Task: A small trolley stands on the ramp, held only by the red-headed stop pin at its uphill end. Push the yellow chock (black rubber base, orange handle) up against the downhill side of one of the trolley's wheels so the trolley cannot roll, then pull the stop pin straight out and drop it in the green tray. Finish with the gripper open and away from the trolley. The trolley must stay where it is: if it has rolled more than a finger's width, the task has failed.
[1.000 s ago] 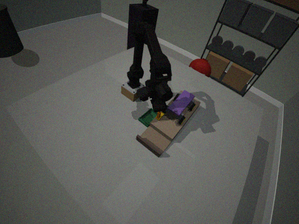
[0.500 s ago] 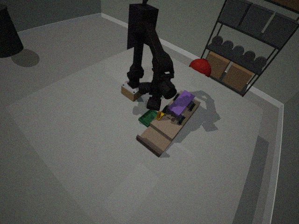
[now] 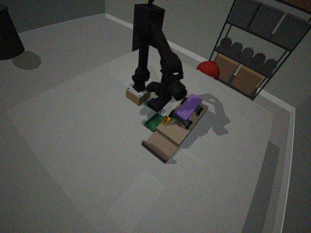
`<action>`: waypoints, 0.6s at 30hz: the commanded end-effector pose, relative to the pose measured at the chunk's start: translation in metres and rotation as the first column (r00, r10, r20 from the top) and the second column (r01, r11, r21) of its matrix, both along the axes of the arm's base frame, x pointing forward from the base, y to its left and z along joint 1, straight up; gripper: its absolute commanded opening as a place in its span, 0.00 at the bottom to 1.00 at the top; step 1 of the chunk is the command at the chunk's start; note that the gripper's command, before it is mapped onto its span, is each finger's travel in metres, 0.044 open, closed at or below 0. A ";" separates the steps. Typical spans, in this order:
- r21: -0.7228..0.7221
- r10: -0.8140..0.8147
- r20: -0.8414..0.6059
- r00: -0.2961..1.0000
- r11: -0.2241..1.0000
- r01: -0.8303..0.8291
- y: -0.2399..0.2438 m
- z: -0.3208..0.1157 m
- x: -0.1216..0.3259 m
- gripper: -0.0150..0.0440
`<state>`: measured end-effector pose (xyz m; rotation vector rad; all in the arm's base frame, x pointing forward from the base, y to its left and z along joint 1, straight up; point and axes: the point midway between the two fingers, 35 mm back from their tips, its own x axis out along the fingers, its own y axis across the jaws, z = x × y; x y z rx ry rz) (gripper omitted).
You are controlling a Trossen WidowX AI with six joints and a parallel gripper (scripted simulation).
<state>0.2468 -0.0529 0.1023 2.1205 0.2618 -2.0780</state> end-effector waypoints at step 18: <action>-0.021 -0.082 0.004 0.997 0.996 0.082 -0.003 -0.019 -0.011 0.25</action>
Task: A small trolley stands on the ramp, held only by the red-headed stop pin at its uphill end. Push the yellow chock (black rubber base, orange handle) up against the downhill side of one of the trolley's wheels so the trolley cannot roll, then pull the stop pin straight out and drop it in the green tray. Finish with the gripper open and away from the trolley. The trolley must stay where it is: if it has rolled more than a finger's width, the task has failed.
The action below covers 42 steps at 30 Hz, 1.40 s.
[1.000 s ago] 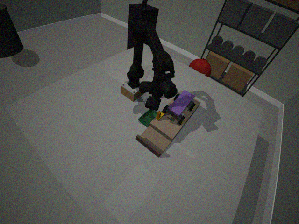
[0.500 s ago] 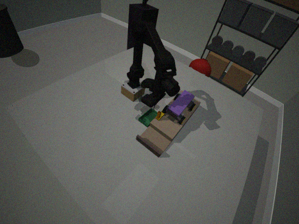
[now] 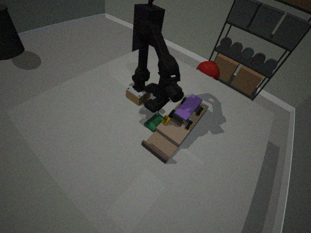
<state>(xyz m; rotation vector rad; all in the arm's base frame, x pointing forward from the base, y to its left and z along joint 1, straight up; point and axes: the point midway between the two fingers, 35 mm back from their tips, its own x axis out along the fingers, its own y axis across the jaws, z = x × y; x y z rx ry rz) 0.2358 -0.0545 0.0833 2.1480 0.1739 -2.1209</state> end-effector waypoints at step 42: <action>-0.176 -0.007 0.037 0.999 0.984 0.014 -0.018 -0.068 0.004 0.58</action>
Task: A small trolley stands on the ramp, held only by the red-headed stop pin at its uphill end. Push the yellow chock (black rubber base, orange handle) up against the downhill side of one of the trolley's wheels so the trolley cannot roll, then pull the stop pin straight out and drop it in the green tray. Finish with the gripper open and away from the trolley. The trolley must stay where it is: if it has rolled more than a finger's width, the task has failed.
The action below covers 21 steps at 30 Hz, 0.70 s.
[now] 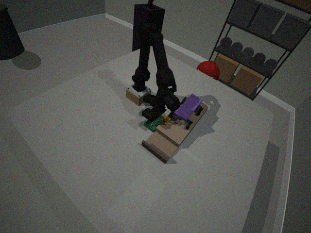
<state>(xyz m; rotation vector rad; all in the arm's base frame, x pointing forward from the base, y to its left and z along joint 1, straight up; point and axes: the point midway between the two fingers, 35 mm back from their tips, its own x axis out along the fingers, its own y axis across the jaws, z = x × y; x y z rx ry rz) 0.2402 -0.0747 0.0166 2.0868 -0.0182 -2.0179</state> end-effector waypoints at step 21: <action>-0.003 -0.005 0.001 1.000 1.000 0.005 0.018 -0.009 -0.002 0.58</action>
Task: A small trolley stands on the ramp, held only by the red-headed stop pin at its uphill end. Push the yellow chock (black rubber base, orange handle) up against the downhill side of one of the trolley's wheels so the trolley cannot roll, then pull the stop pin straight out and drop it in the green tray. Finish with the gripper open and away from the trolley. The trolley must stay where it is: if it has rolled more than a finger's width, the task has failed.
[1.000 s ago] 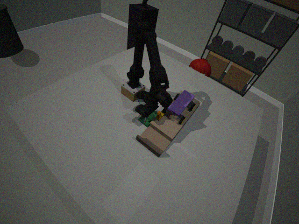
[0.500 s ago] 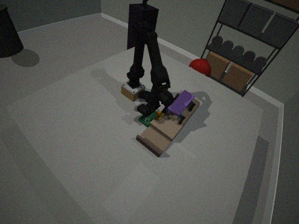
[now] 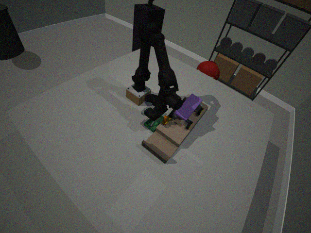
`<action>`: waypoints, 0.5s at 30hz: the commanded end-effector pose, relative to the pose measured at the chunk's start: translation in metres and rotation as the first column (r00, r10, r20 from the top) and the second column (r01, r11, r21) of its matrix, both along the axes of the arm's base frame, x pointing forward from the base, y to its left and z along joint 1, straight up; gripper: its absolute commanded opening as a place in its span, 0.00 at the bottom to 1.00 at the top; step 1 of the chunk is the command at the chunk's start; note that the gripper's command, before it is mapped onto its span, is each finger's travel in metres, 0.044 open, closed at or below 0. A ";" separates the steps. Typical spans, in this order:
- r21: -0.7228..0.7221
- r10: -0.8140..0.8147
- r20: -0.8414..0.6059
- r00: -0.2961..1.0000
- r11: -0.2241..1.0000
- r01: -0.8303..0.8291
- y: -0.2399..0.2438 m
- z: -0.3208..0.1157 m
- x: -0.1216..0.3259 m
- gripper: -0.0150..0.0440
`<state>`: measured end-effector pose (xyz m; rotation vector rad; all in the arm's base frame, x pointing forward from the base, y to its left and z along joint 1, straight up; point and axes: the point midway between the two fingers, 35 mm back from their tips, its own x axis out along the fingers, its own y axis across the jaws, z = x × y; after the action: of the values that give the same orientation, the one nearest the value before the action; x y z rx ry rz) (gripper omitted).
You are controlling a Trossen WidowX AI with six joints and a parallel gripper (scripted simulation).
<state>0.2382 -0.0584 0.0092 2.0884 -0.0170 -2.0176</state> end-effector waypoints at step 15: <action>-0.003 -0.005 0.000 1.000 1.000 0.005 0.011 -0.008 -0.002 0.58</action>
<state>0.2368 -0.0482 0.0024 2.0887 -0.0159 -2.0183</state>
